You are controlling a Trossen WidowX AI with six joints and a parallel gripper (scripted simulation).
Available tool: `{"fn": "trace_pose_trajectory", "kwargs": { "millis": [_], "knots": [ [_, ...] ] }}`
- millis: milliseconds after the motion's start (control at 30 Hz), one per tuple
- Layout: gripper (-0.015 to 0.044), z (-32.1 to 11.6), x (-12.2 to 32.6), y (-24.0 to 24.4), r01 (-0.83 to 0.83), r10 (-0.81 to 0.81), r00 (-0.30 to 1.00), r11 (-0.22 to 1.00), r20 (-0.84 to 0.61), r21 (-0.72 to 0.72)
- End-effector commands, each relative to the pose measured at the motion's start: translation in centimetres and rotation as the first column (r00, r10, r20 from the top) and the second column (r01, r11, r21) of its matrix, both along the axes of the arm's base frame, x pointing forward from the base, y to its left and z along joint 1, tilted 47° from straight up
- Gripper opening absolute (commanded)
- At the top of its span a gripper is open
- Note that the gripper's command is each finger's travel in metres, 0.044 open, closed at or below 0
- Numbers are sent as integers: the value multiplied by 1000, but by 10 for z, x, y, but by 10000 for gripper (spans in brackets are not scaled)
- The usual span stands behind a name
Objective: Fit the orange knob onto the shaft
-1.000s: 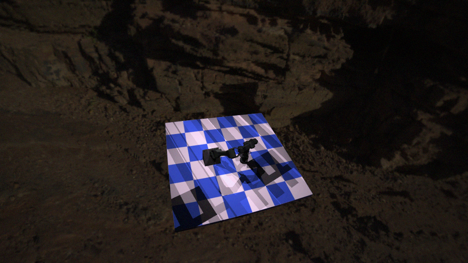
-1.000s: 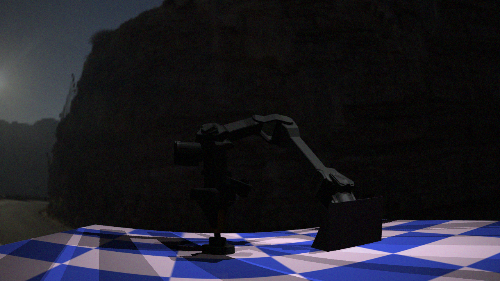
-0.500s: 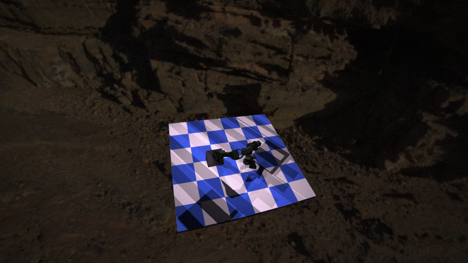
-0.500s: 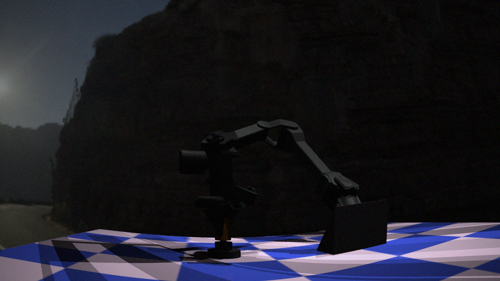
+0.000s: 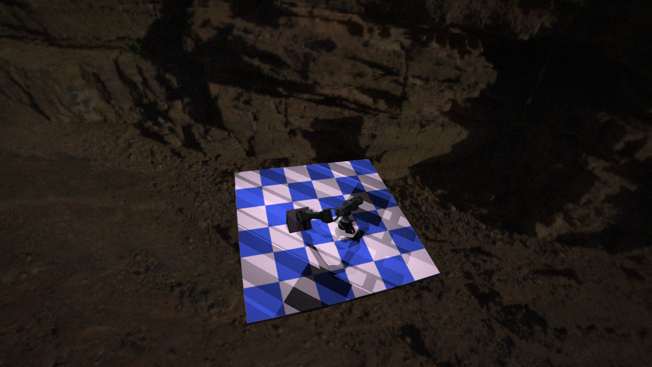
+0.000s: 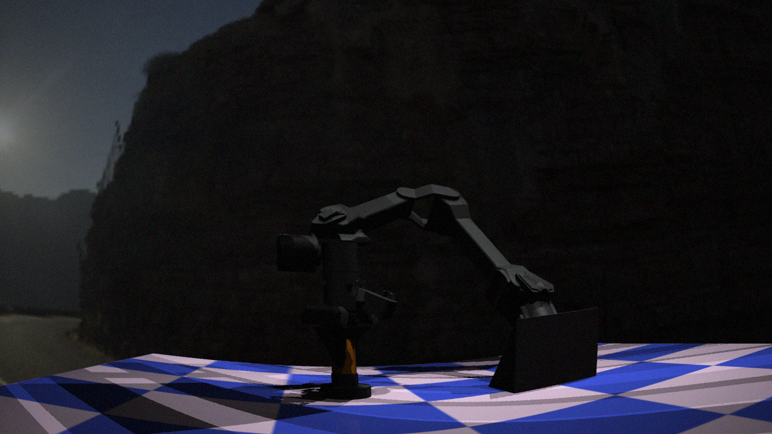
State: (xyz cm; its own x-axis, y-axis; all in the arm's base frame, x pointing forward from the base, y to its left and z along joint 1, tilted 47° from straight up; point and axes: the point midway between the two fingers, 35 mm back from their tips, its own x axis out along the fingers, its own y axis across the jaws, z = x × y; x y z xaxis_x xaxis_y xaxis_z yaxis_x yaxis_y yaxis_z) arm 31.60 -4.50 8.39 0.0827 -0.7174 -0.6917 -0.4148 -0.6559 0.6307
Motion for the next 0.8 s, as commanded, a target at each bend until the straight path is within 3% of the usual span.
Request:
{"fn": "trace_pose_trajectory", "kwargs": {
  "millis": [0, 567, 767],
  "knots": [
    [0, 0, 0, 0, 0, 0, 1000, 1000, 1, 0],
    [440, 0, 0, 0, 0, 0, 1000, 1000, 1, 0],
    [440, 0, 0, 0, 0, 0, 1000, 1000, 1, 0]
  ]
}}
